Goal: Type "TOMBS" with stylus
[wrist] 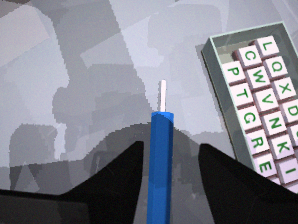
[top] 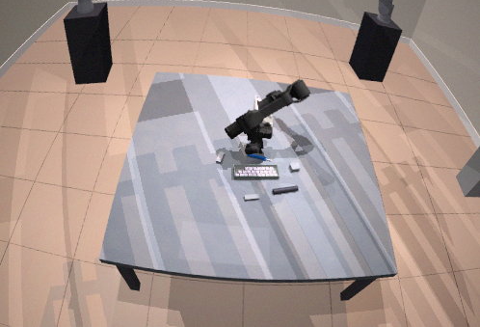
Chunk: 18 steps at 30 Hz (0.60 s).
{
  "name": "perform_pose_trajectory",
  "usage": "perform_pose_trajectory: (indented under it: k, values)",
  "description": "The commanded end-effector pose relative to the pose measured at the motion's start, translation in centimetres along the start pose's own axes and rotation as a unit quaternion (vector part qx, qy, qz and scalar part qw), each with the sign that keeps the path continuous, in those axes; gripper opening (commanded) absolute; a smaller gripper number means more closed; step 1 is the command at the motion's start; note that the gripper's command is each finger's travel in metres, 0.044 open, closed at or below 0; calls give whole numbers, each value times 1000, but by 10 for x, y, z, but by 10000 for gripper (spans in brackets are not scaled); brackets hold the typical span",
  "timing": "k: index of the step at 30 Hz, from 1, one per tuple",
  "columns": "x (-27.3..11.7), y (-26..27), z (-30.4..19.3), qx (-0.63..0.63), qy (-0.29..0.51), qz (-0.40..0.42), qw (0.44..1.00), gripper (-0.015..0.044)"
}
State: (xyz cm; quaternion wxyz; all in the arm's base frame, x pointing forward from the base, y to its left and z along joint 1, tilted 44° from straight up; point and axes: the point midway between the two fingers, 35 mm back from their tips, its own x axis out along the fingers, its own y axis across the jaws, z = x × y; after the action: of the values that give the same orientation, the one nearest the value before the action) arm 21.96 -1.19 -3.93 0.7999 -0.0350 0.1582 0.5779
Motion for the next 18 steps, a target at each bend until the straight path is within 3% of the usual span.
perform_pose_trajectory:
  k: [1,18]
  values:
    - [4,1,-1,3,-2,-1,1000,150]
    - [17,2,-8,3,-3,-1,1000,150]
